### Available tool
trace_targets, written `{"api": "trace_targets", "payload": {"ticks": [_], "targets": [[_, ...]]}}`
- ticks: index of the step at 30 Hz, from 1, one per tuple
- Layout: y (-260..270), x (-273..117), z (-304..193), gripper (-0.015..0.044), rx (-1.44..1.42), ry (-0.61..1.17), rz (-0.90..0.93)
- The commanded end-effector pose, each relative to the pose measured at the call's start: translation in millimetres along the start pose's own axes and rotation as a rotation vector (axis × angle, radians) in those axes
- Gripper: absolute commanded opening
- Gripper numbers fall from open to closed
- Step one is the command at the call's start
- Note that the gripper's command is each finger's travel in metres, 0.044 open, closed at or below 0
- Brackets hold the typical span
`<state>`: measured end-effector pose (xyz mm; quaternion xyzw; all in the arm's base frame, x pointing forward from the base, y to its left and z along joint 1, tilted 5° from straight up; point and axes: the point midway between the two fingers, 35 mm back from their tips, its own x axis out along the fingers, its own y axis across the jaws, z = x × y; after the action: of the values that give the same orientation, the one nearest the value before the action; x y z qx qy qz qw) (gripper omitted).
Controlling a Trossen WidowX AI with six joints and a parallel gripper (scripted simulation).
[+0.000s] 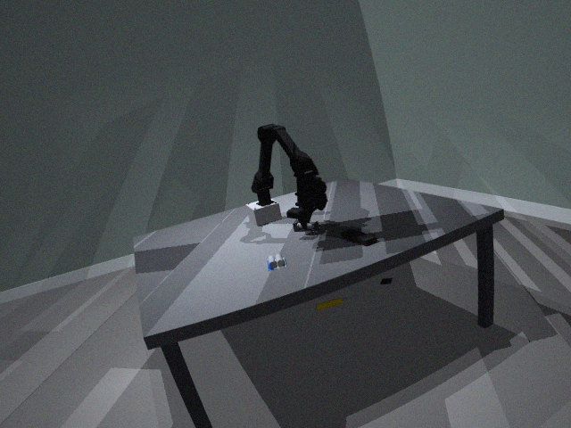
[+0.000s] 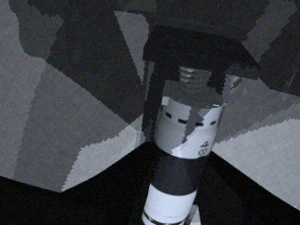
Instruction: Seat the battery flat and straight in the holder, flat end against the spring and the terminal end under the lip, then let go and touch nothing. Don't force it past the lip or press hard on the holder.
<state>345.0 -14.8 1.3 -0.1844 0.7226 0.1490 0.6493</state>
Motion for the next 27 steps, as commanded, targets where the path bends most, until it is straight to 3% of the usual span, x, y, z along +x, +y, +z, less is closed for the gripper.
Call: {"api": "trace_targets", "payload": {"ticks": [1,27], "targets": [[0.6,-1.5,5.8,0.0068,-0.008,-0.054,0.001],[0.9,-0.9,5.6,0.0068,-0.014,-0.075,-0.002]]}}
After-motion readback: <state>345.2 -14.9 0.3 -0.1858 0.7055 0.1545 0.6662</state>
